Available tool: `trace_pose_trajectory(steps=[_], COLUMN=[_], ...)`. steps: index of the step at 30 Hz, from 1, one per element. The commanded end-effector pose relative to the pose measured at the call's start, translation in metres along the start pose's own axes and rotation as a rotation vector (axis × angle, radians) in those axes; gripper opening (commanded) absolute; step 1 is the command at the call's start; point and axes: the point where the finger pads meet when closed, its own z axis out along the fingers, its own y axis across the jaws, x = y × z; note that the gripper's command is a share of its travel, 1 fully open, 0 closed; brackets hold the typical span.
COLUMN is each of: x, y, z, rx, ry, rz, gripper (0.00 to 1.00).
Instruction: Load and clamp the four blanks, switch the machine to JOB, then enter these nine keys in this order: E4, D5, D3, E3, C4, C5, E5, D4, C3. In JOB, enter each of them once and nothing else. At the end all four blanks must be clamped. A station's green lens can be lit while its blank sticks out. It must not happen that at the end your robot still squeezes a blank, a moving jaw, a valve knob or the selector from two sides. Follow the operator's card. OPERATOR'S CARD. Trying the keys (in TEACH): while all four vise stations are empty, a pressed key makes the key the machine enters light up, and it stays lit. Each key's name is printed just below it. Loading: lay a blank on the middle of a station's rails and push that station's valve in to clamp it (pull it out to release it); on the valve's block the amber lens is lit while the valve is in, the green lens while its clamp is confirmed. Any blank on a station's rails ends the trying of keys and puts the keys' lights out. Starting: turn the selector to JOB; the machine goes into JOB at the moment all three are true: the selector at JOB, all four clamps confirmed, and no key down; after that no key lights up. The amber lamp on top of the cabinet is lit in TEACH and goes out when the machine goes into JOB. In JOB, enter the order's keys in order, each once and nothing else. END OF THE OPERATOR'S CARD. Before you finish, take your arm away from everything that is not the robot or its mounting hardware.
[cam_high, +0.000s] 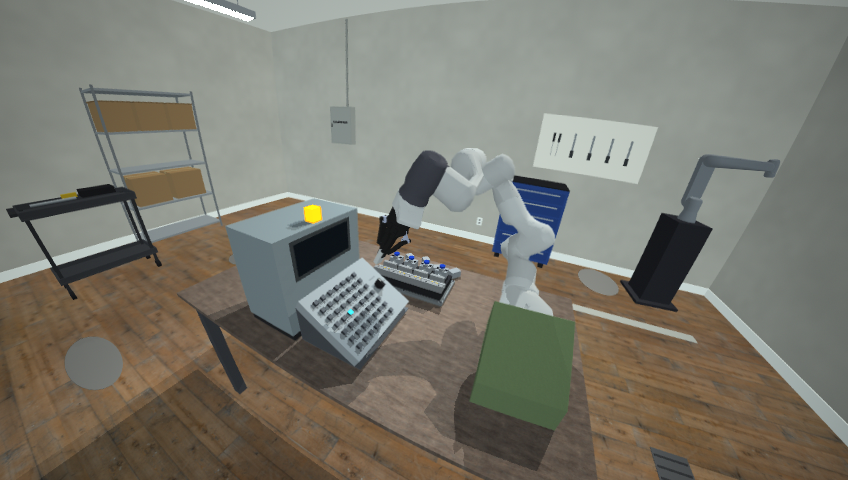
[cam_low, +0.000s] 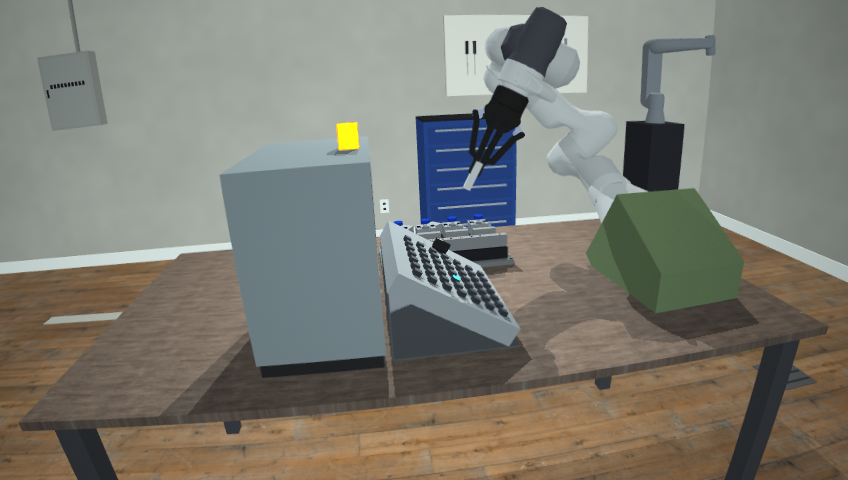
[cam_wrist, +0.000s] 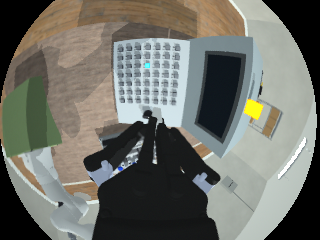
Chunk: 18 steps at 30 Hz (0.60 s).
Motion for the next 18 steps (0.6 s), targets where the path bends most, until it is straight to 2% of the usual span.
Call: trace_pose_trajectory(steps=[1,2,6,11,14,16,18], x=[-0.039,-0.079,-0.139,-0.225,-0.279,-0.279,-0.279], y=[0.006,0.020,0.039,0.064,0.071,0.071,0.071], z=[0.004,0.008,0.015,0.024,0.028,0.028,0.028], rx=[0.040,0.076,0.140,0.220,0.265,0.294,0.294], ry=[-0.040,-0.073,-0.126,-0.191,-0.228,-0.252,-0.252], rz=[0.186,0.298,0.455,0.692,0.843,0.946,0.946], gripper=[0.00,0.00,0.00,0.00,0.00,0.00,0.00])
